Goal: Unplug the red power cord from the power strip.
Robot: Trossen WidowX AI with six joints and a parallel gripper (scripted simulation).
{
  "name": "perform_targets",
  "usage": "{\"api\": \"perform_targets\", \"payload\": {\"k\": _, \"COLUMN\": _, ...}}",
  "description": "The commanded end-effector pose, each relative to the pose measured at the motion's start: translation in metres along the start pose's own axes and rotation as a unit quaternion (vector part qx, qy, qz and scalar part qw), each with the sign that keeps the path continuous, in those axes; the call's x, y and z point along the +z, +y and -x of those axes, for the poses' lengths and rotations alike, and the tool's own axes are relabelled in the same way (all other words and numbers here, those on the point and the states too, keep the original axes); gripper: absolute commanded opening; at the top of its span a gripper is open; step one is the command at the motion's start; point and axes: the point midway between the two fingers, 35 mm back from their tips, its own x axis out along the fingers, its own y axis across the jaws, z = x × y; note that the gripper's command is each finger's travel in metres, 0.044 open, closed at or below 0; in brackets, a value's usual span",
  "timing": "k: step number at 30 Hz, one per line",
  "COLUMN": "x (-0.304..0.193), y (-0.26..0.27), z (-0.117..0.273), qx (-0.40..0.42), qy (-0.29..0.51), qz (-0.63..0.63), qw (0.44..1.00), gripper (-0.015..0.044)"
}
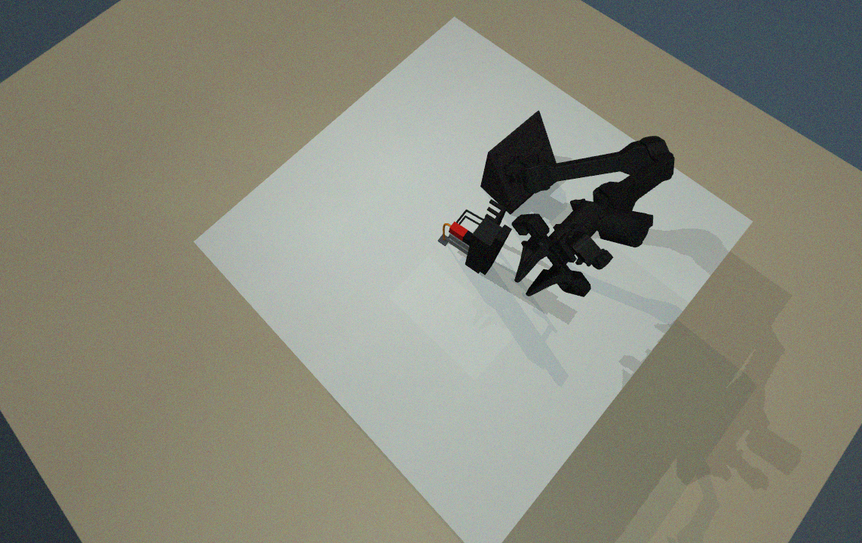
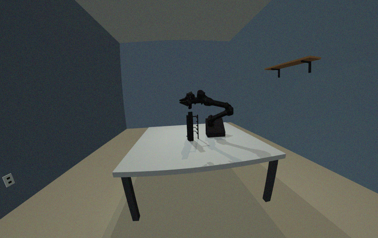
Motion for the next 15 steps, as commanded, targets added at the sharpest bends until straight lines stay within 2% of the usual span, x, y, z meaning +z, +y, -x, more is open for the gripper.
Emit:
{"api": "perform_targets", "payload": {"k": 1, "x": -0.052, "y": -0.032, "z": -0.027, "qx": -0.035, "qy": 0.118, "qz": -0.066, "qw": 0.99, "gripper": 0.016}}
{"api": "perform_targets", "payload": {"k": 5, "x": -0.11, "y": -0.064, "z": -0.041, "qx": -0.076, "qy": 0.235, "qz": -0.141, "qw": 0.959, "gripper": 0.016}}
{"api": "perform_targets", "payload": {"k": 10, "x": -0.178, "y": -0.097, "z": -0.039, "qx": -0.13, "qy": 0.366, "qz": -0.244, "qw": 0.889, "gripper": 0.016}}
{"api": "perform_targets", "payload": {"k": 15, "x": -0.251, "y": -0.122, "z": -0.016, "qx": -0.202, "qy": 0.498, "qz": -0.382, "qw": 0.752, "gripper": 0.016}}
